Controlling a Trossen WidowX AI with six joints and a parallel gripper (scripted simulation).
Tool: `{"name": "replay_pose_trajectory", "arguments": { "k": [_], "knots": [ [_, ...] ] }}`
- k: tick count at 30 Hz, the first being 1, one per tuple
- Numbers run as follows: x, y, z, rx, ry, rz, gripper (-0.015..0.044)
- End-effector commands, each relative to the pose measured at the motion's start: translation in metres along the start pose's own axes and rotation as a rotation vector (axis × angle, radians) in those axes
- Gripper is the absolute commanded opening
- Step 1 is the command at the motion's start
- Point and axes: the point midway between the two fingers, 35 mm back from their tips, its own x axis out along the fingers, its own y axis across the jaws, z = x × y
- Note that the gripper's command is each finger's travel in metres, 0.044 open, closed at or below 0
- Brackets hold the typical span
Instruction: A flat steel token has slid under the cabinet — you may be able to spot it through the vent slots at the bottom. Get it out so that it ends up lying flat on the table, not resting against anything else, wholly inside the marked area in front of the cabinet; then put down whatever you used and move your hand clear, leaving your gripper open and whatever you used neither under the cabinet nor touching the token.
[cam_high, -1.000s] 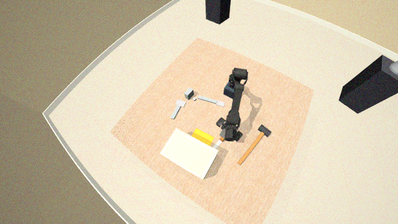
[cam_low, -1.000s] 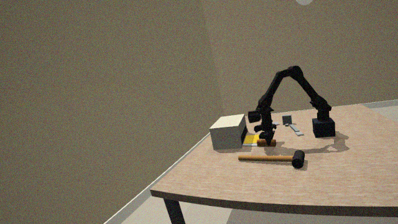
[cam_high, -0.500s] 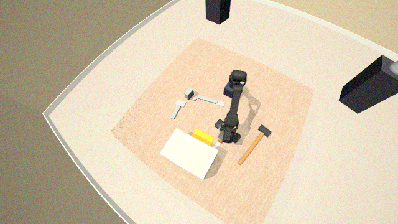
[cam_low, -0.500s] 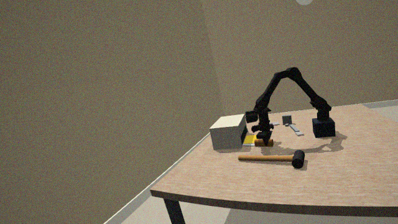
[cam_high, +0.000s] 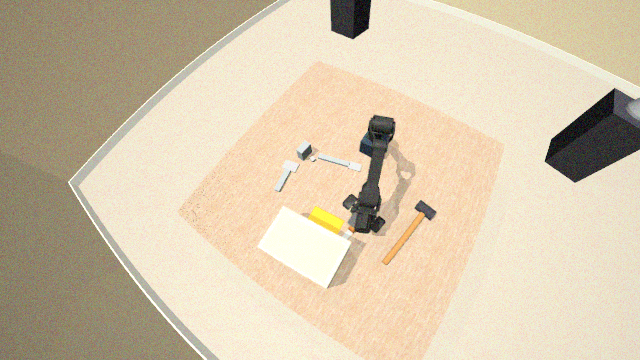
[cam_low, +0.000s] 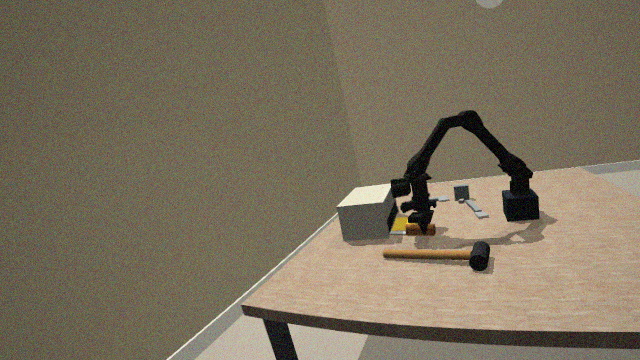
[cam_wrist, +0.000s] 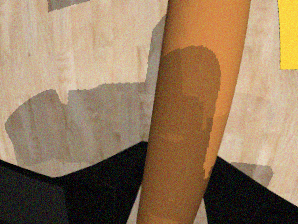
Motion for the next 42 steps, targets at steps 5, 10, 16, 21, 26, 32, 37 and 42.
{"name": "replay_pose_trajectory", "arguments": {
  "k": [5, 10, 16, 21, 26, 32, 37, 42],
  "knots": [
    [0.000, 0.000, 0.011, -0.001, -0.004, 0.002, 0.0000],
    [0.000, -0.001, 0.016, -0.001, -0.004, 0.002, 0.0000],
    [-0.001, -0.001, 0.021, -0.001, -0.004, 0.002, 0.0000],
    [-0.001, -0.001, 0.026, -0.001, -0.005, 0.002, 0.0000],
    [-0.001, -0.002, 0.031, -0.001, -0.005, 0.002, 0.0000],
    [0.000, -0.002, 0.035, -0.001, -0.005, 0.002, 0.0000],
    [0.000, -0.003, 0.035, -0.001, -0.005, 0.002, 0.0000],
    [0.001, -0.010, 0.035, -0.001, -0.005, 0.002, 0.0000]
  ]
}}
